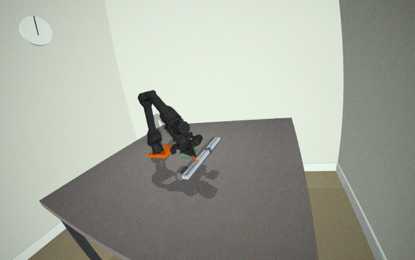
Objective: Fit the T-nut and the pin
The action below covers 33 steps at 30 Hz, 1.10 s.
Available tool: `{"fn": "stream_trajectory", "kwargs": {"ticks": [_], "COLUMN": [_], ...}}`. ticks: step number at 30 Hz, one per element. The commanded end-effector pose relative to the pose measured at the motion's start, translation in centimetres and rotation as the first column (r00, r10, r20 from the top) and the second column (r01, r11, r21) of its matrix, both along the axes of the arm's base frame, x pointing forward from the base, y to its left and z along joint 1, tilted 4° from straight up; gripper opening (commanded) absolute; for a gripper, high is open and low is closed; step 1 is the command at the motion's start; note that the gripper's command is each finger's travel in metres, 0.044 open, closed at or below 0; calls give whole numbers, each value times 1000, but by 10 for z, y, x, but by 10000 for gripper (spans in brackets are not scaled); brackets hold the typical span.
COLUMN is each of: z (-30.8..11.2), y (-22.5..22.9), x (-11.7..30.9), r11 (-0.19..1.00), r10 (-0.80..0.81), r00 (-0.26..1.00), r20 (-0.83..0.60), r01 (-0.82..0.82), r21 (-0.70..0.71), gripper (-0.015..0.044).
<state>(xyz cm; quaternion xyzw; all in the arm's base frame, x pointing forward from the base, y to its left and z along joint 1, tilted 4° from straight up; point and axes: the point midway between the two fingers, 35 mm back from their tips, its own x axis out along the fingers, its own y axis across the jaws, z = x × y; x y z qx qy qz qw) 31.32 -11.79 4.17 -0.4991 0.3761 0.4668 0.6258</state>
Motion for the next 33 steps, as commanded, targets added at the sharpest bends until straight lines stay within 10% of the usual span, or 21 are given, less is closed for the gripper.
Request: {"fn": "stream_trajectory", "kwargs": {"ticks": [1, 33], "z": [0, 1], "y": [-1, -1], "x": [1, 5], "r11": [1000, 1000], "r10": [-4, -5], "r00": [1000, 997], "r20": [-12, -78], "r01": [4, 5], "r21": [-2, 2], "gripper": [-150, -150]}}
